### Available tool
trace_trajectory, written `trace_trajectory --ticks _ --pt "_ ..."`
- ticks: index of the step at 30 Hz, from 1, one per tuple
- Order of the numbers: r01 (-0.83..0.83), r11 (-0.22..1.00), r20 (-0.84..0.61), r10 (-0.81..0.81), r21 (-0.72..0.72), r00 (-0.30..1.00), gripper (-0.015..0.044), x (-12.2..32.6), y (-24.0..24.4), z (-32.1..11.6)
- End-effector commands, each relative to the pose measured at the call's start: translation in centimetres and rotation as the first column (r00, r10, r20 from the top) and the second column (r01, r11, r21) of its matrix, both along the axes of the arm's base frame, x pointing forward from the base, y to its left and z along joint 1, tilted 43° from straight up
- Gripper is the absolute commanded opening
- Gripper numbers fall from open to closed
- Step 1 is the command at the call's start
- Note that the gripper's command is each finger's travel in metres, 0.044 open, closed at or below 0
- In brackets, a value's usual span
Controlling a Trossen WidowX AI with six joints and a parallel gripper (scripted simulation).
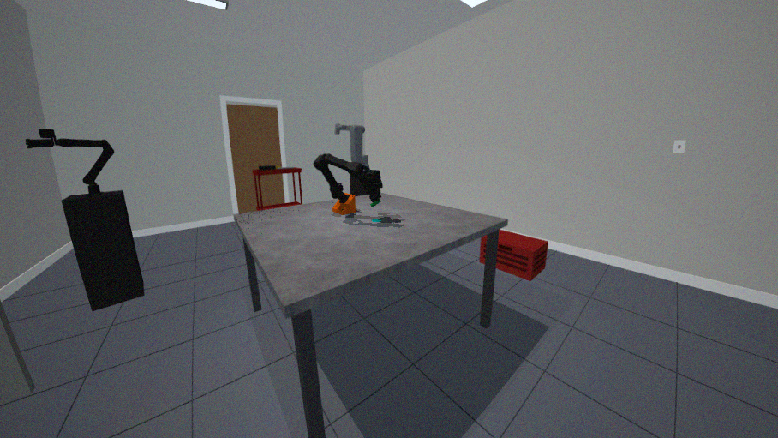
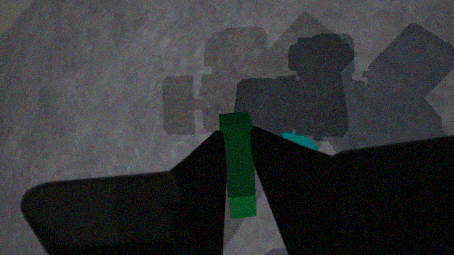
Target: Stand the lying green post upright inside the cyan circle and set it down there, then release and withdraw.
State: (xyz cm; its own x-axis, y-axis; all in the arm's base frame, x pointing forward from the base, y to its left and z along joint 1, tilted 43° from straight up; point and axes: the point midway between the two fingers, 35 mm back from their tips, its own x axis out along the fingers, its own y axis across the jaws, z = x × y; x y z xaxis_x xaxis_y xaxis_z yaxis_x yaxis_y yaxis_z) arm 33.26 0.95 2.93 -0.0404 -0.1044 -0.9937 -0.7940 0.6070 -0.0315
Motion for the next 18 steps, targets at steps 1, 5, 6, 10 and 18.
trace_trajectory --ticks 1,5,6,10,18 --pt "-0.007 0.999 0.011 0.007 0.032 1.0 0.0023 -0.17 0.03 -0.1" --pt "-0.011 0.998 0.024 0.009 0.059 1.0 0.0023 -0.16 0.01 -0.11" --pt "-0.012 0.998 0.028 0.01 0.066 1.0 0.0023 -0.16 0.0 -0.12" --pt "-0.016 0.996 0.043 0.013 0.091 0.999 0.0023 -0.15 -0.02 -0.12" --pt "-0.028 0.99 0.074 0.018 0.141 0.997 0.0023 -0.11 -0.06 -0.09"
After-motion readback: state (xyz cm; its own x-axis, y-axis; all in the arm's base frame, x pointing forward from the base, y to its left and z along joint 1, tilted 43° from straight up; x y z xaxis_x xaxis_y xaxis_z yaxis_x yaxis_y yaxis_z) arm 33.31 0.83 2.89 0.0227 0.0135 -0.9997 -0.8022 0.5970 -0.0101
